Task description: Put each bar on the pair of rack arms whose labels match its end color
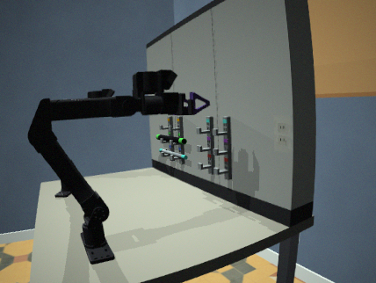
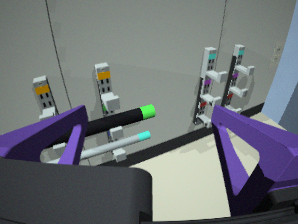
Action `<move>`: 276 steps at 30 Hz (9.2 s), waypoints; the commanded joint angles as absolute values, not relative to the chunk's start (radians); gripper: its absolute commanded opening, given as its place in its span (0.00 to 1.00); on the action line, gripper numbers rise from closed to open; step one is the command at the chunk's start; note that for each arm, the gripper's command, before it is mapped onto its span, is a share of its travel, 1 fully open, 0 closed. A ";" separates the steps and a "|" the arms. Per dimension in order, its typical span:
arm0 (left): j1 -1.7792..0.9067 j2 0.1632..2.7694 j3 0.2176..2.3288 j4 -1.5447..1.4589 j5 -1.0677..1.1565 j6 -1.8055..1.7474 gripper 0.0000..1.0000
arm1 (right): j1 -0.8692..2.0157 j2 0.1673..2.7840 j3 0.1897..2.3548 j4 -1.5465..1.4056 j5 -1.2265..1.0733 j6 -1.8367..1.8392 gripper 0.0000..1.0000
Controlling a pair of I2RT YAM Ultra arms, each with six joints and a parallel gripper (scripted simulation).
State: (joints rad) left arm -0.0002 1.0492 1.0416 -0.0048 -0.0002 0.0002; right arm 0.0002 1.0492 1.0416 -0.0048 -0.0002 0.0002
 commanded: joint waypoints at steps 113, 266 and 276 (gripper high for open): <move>0.006 1.398 0.763 0.572 -0.382 1.291 1.00 | 0.489 1.332 0.657 0.666 0.502 -1.305 1.00; 0.479 1.896 0.685 1.212 0.026 1.571 1.00 | 0.562 1.480 0.634 0.845 0.576 -1.570 1.00; 0.482 1.881 0.694 1.189 0.029 1.571 1.00 | 0.562 1.480 0.634 0.845 0.576 -1.570 1.00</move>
State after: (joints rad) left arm 0.4728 1.9102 0.6514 1.2182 0.0212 1.5715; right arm 0.5529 1.4845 0.6304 0.8177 0.5716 -1.5726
